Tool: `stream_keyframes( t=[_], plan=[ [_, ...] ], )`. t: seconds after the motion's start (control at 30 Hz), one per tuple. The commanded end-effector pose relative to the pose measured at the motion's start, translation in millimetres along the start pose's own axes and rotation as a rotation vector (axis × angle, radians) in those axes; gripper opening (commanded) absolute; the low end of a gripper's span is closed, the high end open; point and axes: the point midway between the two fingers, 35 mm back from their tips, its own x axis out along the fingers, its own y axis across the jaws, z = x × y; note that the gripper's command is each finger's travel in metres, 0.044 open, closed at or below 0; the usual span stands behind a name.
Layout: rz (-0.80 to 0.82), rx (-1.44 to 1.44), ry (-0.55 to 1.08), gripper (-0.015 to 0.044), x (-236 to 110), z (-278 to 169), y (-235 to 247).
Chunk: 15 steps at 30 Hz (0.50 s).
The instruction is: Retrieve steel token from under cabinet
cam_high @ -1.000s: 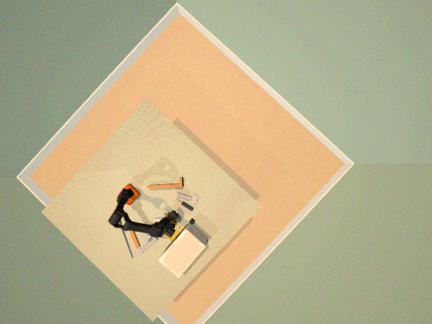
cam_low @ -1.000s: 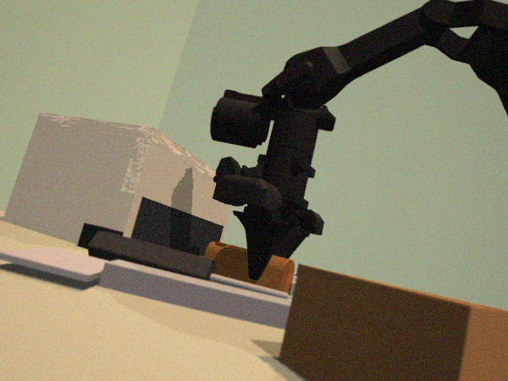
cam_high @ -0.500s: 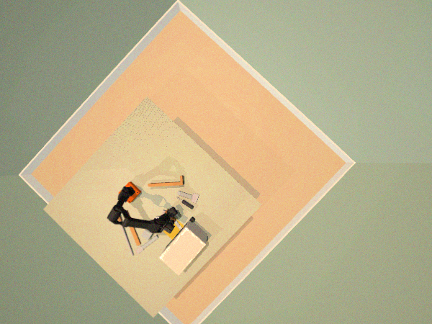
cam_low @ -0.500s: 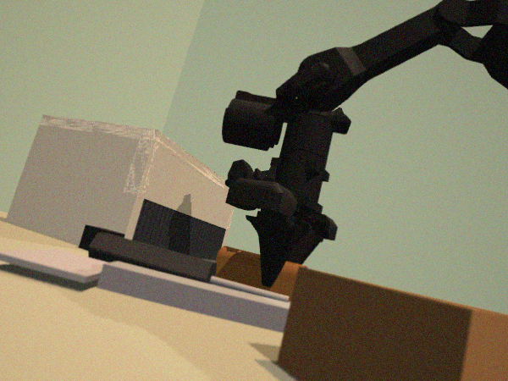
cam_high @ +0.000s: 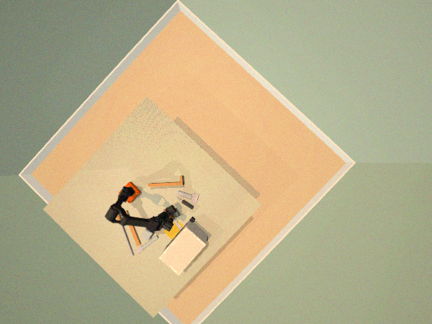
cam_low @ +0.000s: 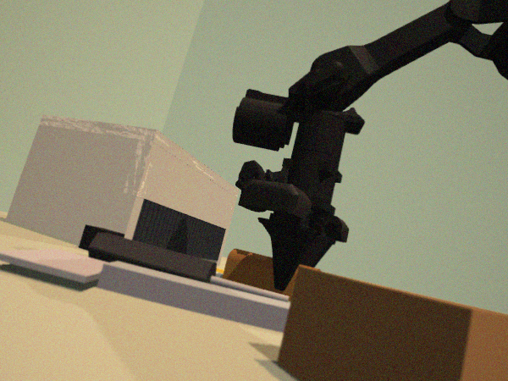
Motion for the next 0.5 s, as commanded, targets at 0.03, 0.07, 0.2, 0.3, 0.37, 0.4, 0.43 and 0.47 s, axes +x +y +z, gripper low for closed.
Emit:
stream_keyframes(
  t=[0.03,0.07,0.2,0.3,0.37,0.4,0.43,0.47],
  plan=[
    [-0.002,0.004,0.002,0.0,1,-7,0],
    [-0.002,0.004,0.002,0.0,1,-8,0],
    [-0.002,0.004,0.002,0.0,1,-13,0],
    [-0.002,0.004,0.002,0.0,1,-16,1],
    [-0.002,0.005,0.003,0.0,1,-19,1],
    [-0.002,0.005,0.003,0.0,1,-20,1],
    [-0.002,0.005,0.003,0.0,1,-21,1],
    [-0.002,0.005,0.003,0.0,1,-22,1]
  ],
)
